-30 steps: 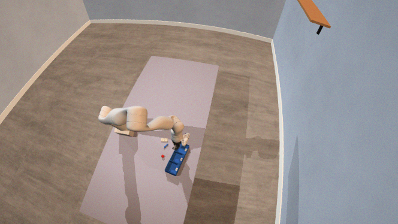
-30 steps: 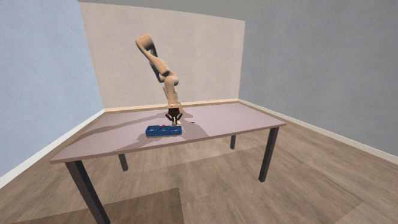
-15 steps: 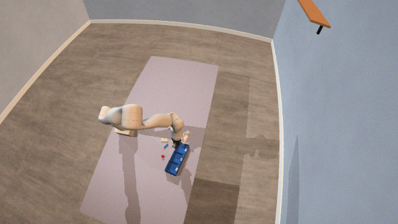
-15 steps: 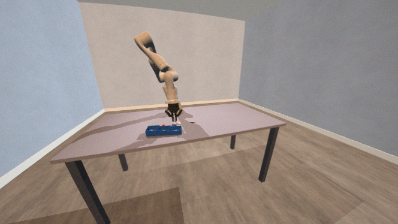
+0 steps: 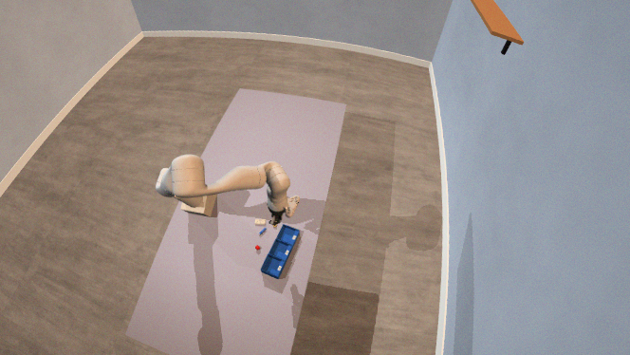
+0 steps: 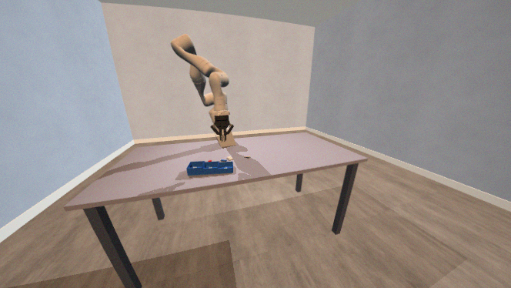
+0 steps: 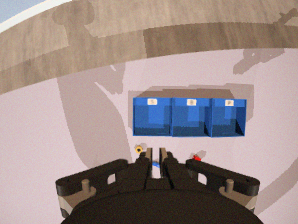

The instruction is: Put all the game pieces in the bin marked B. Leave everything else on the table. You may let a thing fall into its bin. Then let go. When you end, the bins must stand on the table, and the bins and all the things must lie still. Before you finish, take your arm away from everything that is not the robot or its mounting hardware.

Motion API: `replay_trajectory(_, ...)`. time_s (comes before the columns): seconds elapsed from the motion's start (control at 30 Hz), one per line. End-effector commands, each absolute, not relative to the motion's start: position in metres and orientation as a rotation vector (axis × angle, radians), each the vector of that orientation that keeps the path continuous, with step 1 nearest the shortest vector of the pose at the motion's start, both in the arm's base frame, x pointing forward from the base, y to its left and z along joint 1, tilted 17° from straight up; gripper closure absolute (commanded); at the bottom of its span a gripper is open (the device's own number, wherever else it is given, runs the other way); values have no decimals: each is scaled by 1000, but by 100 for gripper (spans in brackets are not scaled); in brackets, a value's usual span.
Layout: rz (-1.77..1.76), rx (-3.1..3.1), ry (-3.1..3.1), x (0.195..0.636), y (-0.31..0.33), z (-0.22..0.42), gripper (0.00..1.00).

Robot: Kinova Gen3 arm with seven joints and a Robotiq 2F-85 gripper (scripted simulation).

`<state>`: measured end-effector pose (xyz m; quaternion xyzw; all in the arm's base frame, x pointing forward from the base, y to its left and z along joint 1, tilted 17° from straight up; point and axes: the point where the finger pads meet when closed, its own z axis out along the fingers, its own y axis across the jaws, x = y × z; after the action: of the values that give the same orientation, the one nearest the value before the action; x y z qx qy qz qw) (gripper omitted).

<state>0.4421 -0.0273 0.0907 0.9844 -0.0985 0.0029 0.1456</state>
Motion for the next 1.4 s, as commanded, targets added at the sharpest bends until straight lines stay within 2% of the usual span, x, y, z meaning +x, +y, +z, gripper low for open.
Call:
replay_trajectory(0.0,63,2837,-291,452,-21,125,91)
replay_trajectory(0.37,63,2837,-291,452,-21,125,91)
replay_trajectory(0.4,53,2842,-220,447,-26,120,69)
replay_trajectory(1.13,-155,2613,1175,351,-131,33,69)
replay_trajectory(1.37,-181,2535,1349,345,-137,30,69)
